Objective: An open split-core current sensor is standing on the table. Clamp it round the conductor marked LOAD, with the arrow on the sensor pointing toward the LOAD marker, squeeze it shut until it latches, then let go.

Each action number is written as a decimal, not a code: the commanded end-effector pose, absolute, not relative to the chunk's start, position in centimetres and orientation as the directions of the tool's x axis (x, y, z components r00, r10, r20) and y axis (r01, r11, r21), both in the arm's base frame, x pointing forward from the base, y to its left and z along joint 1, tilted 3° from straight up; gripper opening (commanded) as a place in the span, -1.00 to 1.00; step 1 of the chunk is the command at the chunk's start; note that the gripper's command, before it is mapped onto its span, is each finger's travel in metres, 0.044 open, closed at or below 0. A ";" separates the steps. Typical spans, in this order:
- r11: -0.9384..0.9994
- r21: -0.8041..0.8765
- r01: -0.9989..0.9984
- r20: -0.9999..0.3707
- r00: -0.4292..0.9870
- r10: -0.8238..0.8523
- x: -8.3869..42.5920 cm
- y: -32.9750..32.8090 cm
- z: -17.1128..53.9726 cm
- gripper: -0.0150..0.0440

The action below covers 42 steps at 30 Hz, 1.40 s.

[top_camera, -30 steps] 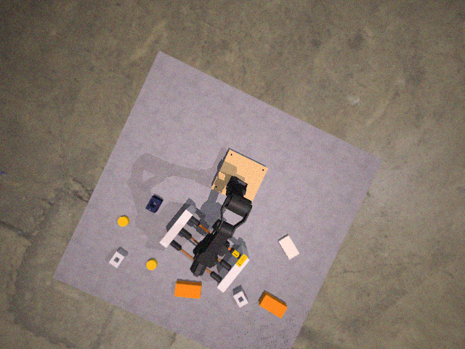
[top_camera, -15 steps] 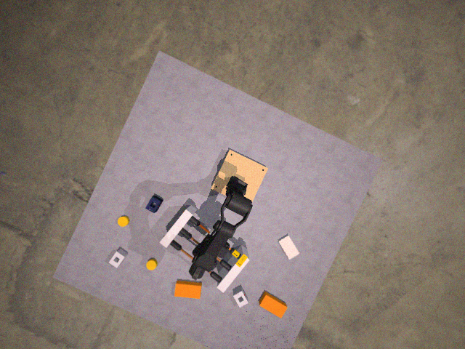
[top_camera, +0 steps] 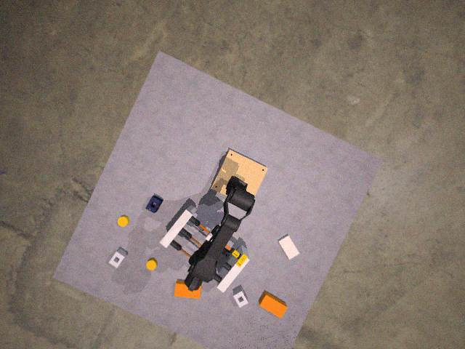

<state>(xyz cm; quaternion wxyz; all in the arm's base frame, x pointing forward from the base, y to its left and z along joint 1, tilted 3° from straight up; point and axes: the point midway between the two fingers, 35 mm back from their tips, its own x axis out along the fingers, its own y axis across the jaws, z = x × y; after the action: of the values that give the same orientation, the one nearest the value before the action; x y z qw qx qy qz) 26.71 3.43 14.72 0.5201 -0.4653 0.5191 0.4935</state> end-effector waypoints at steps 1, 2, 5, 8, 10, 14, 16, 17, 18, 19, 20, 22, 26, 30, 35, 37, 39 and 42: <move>0.077 0.019 -0.997 -0.999 -0.017 0.033 26.9 3.5 15.2 1.00; 0.077 0.019 -0.997 -0.999 -0.017 0.033 26.9 3.5 15.2 1.00; 0.077 0.019 -0.997 -0.999 -0.017 0.033 26.9 3.5 15.2 1.00; 0.077 0.019 -0.997 -0.999 -0.017 0.033 26.9 3.5 15.2 1.00; 0.077 0.019 -0.997 -0.999 -0.017 0.033 26.9 3.5 15.2 1.00; 0.077 0.019 -0.997 -0.999 -0.017 0.033 26.9 3.5 15.2 1.00; 0.077 0.019 -0.997 -0.999 -0.017 0.033 26.9 3.5 15.2 1.00; 0.077 0.019 -0.997 -0.999 -0.017 0.033 26.9 3.5 15.2 1.00; 0.077 0.019 -0.997 -0.999 -0.017 0.033 26.9 3.5 15.2 1.00; 0.077 0.019 -0.997 -0.999 -0.017 0.033 26.9 3.5 15.2 1.00; 0.077 0.019 -0.997 -0.999 -0.017 0.033 26.9 3.5 15.2 1.00; 0.077 0.019 -0.997 -0.999 -0.017 0.033 26.9 3.5 15.2 1.00; 0.077 0.019 -0.997 -0.999 -0.017 0.033 26.9 3.5 15.2 1.00; 0.077 0.019 -0.997 -0.999 -0.017 0.033 26.9 3.5 15.2 1.00; 0.124 0.024 -0.992 -1.000 -0.023 0.014 26.6 3.7 14.9 1.00; 0.247 0.019 -0.969 -0.999 -0.027 -0.032 26.0 4.4 14.6 1.00; 0.375 -0.007 -0.927 -0.996 -0.027 -0.083 25.4 5.2 14.2 1.00; 0.548 -0.077 -0.833 -0.987 -0.014 -0.159 24.5 6.2 13.8 1.00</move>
<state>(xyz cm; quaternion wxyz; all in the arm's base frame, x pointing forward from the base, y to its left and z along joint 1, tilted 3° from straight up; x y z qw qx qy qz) 25.90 4.91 14.55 0.5547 -0.4237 0.5898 0.4060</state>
